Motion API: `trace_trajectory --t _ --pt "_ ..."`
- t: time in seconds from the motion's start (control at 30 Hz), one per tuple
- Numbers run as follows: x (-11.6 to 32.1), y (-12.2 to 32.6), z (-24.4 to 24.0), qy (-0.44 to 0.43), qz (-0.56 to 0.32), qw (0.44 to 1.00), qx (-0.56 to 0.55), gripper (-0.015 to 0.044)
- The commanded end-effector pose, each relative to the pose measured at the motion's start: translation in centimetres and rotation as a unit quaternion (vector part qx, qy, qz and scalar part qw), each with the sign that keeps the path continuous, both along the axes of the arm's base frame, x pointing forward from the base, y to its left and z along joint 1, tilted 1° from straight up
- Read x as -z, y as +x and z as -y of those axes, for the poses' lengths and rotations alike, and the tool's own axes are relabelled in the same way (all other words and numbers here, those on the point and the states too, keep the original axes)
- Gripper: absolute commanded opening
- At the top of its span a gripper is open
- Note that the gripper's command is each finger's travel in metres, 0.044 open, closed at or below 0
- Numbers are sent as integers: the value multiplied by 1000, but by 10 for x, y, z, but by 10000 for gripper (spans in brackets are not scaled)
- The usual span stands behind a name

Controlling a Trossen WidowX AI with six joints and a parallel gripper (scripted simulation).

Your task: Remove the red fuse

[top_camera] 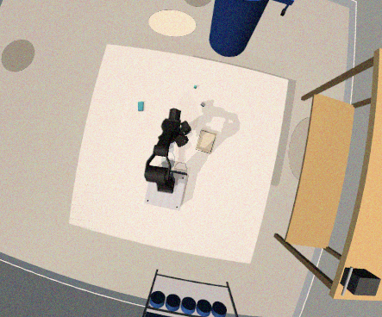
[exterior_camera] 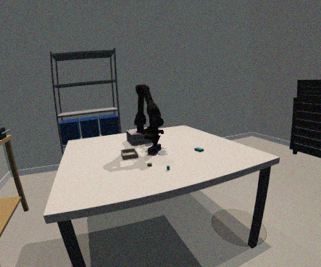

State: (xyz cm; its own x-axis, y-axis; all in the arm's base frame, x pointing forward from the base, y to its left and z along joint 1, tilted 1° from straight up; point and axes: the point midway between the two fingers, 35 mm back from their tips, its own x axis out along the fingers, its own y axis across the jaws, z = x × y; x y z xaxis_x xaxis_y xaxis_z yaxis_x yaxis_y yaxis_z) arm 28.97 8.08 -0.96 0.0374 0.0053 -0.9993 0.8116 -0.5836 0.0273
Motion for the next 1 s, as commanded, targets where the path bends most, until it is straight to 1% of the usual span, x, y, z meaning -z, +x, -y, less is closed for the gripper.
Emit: trace_trajectory --t 0.0,0.97 --pt "-3 0 0 0 1 1000 0 0" --pt "-17 0 0 -1 1 1000 1 0"
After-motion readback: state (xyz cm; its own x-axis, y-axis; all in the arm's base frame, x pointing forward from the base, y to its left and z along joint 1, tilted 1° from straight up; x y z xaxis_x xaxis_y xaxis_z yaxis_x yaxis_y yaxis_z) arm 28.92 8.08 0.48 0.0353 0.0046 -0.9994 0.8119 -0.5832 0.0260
